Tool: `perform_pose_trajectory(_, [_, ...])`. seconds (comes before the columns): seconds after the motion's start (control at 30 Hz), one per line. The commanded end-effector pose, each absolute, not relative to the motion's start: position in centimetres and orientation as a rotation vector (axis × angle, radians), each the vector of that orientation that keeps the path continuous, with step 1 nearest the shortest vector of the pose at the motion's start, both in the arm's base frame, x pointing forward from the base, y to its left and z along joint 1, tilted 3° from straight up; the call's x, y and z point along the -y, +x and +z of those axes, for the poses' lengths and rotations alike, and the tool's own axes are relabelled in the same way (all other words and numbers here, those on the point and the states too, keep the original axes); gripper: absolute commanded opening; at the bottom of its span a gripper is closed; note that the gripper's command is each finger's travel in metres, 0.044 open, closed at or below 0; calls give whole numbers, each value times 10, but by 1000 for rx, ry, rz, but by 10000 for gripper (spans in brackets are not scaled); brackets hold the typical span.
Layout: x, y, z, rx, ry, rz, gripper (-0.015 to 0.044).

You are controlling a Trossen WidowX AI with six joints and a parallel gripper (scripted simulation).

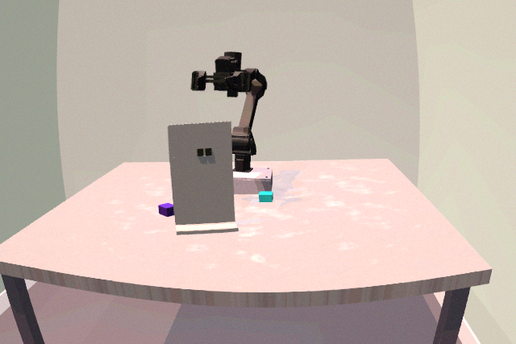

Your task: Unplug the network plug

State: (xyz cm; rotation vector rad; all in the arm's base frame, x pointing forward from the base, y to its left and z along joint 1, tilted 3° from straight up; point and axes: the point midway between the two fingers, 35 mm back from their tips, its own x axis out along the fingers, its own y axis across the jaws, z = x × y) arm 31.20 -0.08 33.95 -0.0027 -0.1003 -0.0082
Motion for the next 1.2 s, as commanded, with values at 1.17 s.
perform_pose_trajectory(1.17, [38, 366, 237, -99, 928, 434, 156])
